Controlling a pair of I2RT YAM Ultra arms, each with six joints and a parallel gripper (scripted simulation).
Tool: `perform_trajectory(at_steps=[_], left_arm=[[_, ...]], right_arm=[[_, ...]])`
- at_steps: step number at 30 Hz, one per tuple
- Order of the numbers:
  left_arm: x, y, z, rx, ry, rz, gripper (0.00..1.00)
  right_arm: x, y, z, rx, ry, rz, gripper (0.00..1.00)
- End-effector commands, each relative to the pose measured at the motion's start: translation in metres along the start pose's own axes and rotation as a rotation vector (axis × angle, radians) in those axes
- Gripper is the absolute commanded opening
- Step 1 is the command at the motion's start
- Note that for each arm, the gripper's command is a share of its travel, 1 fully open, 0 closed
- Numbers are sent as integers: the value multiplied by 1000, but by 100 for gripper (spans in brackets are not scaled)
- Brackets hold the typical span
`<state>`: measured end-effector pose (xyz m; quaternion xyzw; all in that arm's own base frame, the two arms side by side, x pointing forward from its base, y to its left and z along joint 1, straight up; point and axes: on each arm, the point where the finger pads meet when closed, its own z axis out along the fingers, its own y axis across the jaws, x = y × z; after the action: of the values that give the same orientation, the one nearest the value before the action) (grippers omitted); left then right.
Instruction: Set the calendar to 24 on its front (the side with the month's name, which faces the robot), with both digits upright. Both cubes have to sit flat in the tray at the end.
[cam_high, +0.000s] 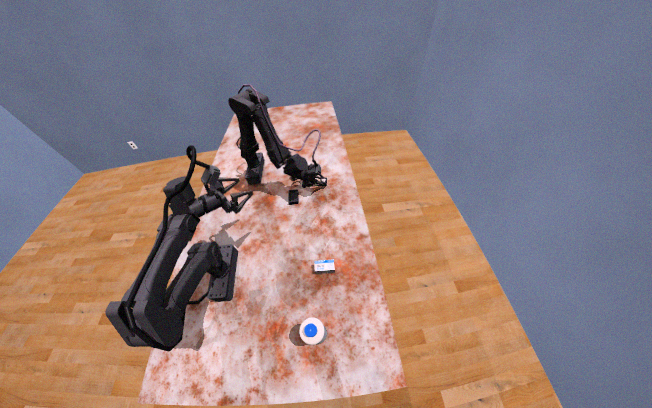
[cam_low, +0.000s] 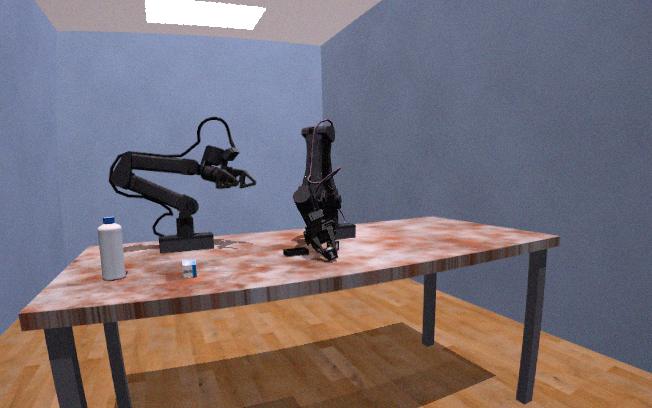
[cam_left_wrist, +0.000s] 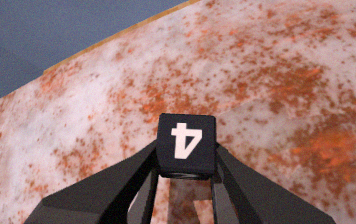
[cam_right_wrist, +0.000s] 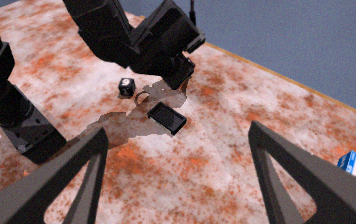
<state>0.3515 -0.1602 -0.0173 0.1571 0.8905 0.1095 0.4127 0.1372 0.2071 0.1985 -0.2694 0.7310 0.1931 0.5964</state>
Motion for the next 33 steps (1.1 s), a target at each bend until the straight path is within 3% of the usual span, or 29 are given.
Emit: perform_trajectory(at_steps=[1, 3, 15, 20, 33], left_arm=[[-10, 5, 7, -27, 84, 219, 26], [-10, 5, 7, -27, 84, 219, 26], [-32, 19, 15, -9, 255, 690, 26], [-34, 24, 16, 3, 299, 790, 26], [-26, 22, 6, 162, 511, 1338, 26]], right_arm=[[-13, -2, -2, 22, -20, 29, 100], [-13, -2, -2, 22, -20, 29, 100], [-13, -2, -2, 22, -20, 27, 100], [-13, -2, -2, 22, -20, 27, 100], [-13, -2, -2, 22, -20, 27, 100]])
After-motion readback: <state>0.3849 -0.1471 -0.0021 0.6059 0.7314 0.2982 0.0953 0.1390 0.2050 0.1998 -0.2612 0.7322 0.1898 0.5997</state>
